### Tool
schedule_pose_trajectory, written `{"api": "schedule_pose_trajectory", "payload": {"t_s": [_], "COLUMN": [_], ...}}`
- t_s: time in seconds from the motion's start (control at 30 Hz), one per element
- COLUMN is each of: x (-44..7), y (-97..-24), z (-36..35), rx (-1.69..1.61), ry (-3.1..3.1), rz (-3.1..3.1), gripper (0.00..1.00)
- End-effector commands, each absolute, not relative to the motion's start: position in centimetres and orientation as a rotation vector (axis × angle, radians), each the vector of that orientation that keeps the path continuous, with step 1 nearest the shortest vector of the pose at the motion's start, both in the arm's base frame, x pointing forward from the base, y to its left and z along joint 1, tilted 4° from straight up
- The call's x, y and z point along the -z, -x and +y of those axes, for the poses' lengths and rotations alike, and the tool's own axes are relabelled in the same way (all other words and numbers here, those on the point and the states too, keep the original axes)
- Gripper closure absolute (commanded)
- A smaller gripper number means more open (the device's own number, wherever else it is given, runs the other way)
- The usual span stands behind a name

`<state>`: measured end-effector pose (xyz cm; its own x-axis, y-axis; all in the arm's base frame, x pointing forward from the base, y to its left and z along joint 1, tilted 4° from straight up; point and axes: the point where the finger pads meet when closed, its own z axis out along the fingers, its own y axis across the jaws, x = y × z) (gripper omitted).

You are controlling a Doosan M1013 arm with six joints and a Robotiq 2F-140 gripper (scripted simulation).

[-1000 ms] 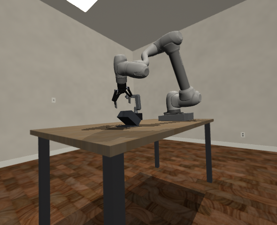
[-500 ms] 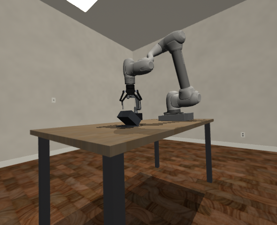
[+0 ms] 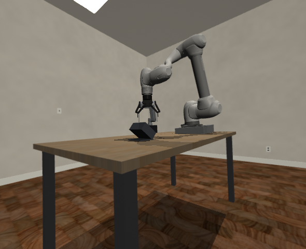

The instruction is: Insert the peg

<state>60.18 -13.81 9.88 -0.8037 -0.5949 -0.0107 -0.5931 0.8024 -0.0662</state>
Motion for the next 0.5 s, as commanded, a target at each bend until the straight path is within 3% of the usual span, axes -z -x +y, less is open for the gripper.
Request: {"api": "schedule_pose_trajectory", "payload": {"t_s": [0.0, 0.47], "x": [-9.3, -7.5], "y": [-60.2, -60.3], "z": [-13.8, -13.9], "rx": [0.093, 0.093], "ry": [0.973, 0.973], "rz": [2.953, 2.953], "gripper": [0.0, 0.0]}}
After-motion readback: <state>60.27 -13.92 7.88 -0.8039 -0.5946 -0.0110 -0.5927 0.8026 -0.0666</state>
